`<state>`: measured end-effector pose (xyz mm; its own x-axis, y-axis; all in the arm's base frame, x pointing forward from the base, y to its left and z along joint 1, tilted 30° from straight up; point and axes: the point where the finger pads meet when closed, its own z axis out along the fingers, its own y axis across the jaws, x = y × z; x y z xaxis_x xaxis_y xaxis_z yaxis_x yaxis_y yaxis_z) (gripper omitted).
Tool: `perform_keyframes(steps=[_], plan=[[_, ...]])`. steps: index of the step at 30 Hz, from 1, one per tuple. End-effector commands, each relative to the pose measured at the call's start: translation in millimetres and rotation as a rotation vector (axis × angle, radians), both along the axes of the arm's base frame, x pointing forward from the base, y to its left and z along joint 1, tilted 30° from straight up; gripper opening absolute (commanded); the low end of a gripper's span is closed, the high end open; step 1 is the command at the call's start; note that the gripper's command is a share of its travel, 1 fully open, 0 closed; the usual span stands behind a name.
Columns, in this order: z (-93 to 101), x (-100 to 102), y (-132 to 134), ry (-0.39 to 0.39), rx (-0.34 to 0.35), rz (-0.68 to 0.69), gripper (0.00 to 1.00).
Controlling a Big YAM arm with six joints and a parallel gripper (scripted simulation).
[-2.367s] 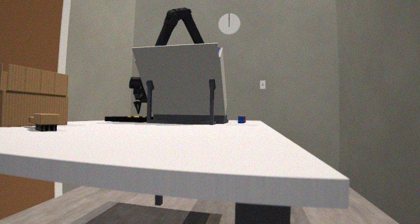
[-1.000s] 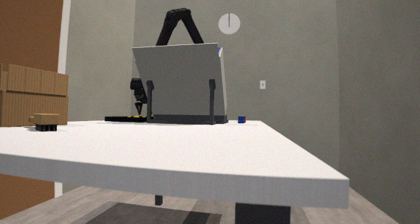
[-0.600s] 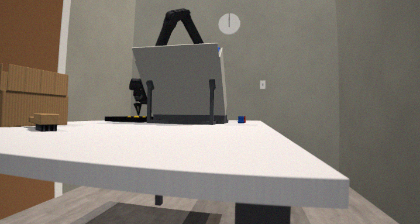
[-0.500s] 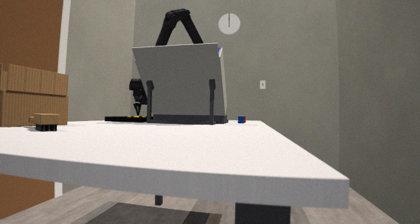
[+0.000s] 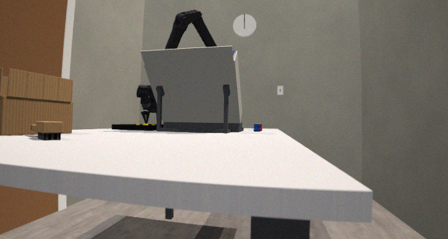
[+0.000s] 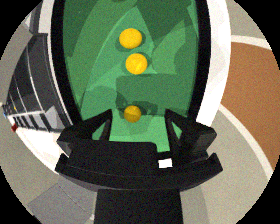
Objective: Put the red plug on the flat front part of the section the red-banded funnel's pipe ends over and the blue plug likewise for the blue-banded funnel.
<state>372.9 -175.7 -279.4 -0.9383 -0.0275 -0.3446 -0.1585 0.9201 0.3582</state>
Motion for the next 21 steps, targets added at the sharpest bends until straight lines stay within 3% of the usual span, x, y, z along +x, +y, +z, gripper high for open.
perform_keyframes(steps=[1, 21], plan=[[-12.4, 2.0, 13.2, 0.014, 0.017, 0.037, 0.80], [-17.0, 1.2, 21.7, -0.004, -0.001, 0.002, 0.80]])
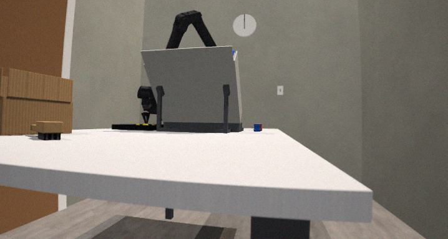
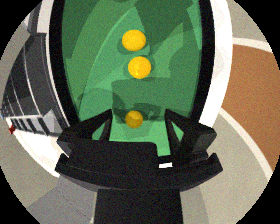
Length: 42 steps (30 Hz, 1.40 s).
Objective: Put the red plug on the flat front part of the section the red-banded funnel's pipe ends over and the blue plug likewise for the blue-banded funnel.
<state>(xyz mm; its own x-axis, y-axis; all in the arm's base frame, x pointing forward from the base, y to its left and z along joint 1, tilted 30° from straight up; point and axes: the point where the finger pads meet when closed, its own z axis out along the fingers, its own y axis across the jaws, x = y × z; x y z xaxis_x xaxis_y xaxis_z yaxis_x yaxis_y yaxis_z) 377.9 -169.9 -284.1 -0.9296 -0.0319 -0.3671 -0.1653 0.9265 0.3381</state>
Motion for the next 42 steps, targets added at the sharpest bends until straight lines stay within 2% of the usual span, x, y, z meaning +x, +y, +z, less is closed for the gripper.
perform_keyframes(steps=[1, 18, 19, 42], plan=[[-12.3, -3.8, 15.9, 0.020, 0.016, 0.004, 0.80], [-14.2, -9.6, 19.1, 0.040, 0.037, 0.046, 0.80], [-1.0, -5.5, 4.1, 0.019, 0.017, 0.006, 0.00], [-1.7, -7.1, 5.3, 0.024, 0.021, 0.010, 0.00]])
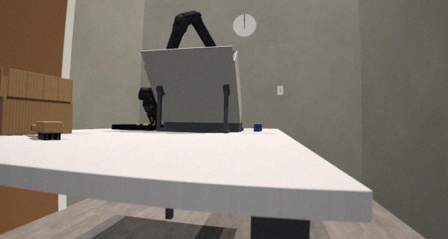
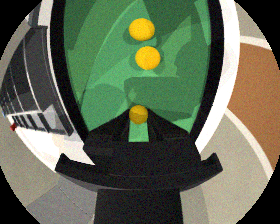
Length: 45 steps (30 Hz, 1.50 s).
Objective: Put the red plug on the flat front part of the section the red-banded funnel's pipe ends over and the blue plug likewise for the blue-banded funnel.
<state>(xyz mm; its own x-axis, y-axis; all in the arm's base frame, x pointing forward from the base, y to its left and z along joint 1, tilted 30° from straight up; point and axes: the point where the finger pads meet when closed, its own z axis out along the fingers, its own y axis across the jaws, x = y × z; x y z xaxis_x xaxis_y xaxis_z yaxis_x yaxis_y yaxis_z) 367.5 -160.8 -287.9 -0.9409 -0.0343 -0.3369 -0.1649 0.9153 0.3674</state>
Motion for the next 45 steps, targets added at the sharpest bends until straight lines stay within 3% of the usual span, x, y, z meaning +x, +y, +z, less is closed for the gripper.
perform_keyframes(steps=[1, 10, 25, 45], plan=[[2.1, 3.3, -3.8, -0.010, -0.005, -0.003, 0.00], [2.1, 3.3, -3.8, -0.010, -0.005, -0.003, 0.00], [123.9, -32.9, -65.3, -0.010, -0.005, -0.003, 0.00], [123.9, -32.1, -66.5, 0.006, 0.009, 0.034, 0.00]])
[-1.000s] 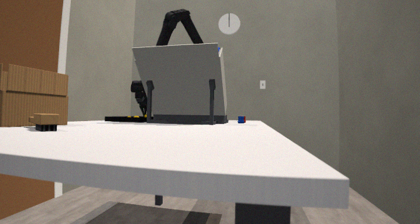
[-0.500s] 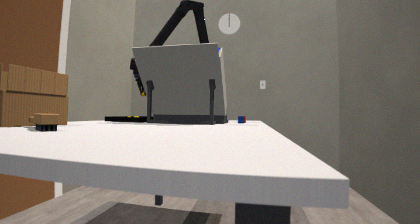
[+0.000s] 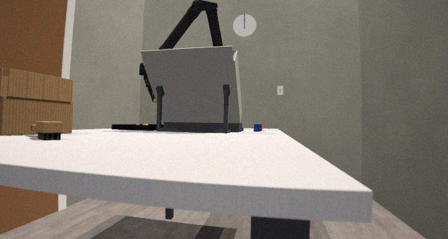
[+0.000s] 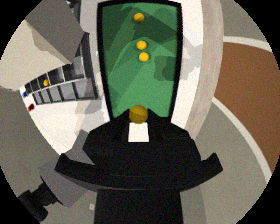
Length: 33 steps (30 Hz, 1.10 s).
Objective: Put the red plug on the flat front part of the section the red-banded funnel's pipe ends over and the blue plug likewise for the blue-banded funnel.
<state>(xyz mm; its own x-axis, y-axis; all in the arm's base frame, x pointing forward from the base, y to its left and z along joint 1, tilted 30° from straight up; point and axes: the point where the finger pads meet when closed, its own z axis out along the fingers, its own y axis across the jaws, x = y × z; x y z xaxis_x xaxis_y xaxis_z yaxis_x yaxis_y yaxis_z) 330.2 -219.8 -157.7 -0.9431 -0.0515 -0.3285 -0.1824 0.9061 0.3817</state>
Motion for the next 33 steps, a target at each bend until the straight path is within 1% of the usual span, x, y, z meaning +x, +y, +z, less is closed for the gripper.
perform_keyframes(steps=[1, 33], plan=[[-6.3, 5.2, -7.6, -0.004, -0.005, 0.010, 0.00], [-5.3, 4.9, -8.0, -0.013, -0.011, 0.000, 0.00]])
